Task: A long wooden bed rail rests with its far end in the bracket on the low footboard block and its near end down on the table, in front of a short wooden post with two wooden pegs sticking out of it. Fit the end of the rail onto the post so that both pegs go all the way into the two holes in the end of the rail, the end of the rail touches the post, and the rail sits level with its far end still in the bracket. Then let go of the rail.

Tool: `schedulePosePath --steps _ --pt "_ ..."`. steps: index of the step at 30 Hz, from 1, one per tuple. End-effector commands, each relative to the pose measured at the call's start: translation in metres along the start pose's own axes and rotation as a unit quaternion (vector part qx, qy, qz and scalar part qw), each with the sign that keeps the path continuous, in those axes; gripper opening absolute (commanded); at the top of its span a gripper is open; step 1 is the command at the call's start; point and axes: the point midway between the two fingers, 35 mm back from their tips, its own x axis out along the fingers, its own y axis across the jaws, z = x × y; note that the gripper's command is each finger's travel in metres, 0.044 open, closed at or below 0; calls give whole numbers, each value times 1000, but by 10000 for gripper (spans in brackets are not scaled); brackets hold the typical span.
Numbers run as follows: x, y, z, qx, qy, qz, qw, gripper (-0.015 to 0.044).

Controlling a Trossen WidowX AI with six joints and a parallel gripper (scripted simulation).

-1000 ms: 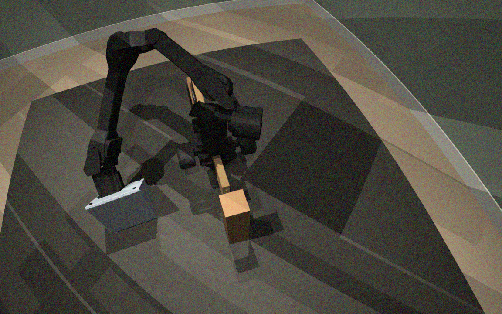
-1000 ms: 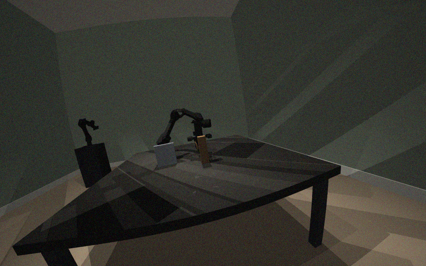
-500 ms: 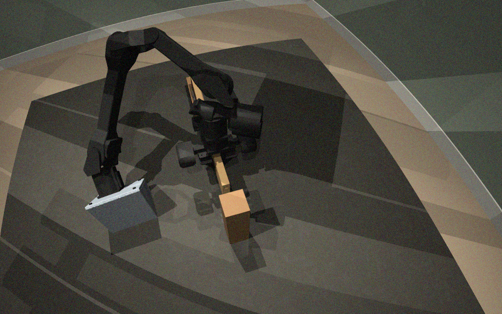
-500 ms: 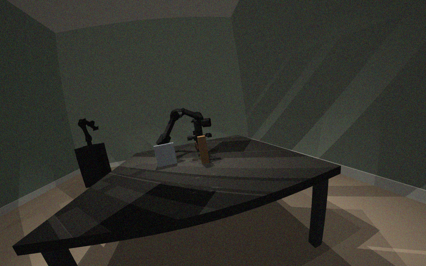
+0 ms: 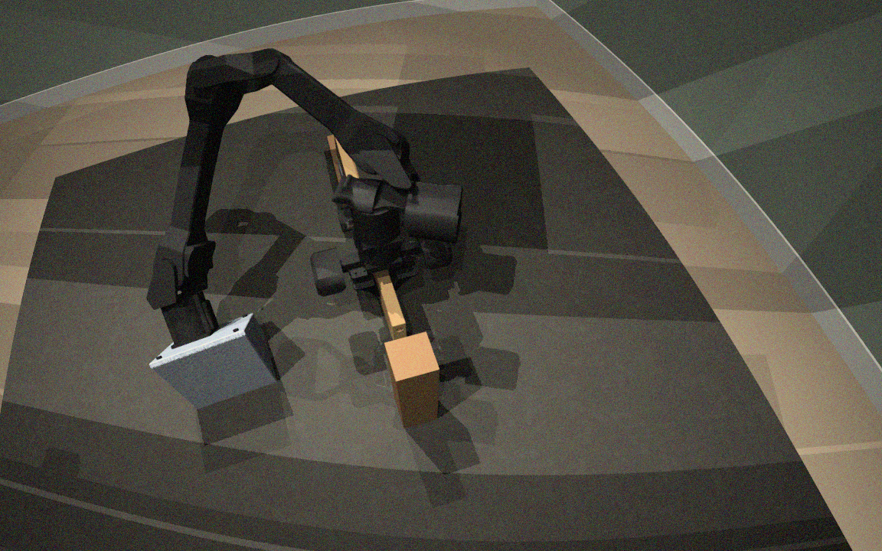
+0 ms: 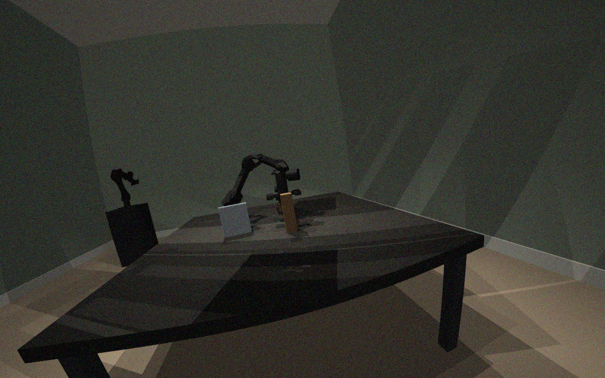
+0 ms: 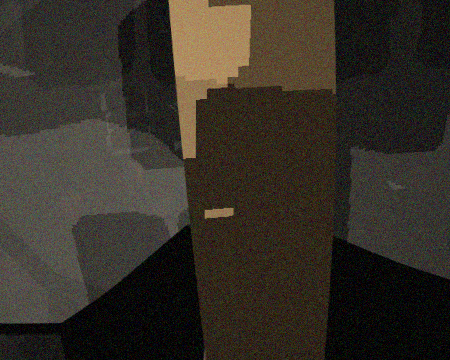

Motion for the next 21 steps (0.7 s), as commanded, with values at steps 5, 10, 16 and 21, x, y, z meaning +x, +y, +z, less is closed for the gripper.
schedulePosePath --steps 5,10,16,21 --pt "-3 1 1 2 1 -3 1000 0" --pt "-5 2 1 2 1 -3 1000 0" --pt "-5 2 1 2 1 -3 1000 0" --pt "-3 2 1 2 1 -3 1000 0"
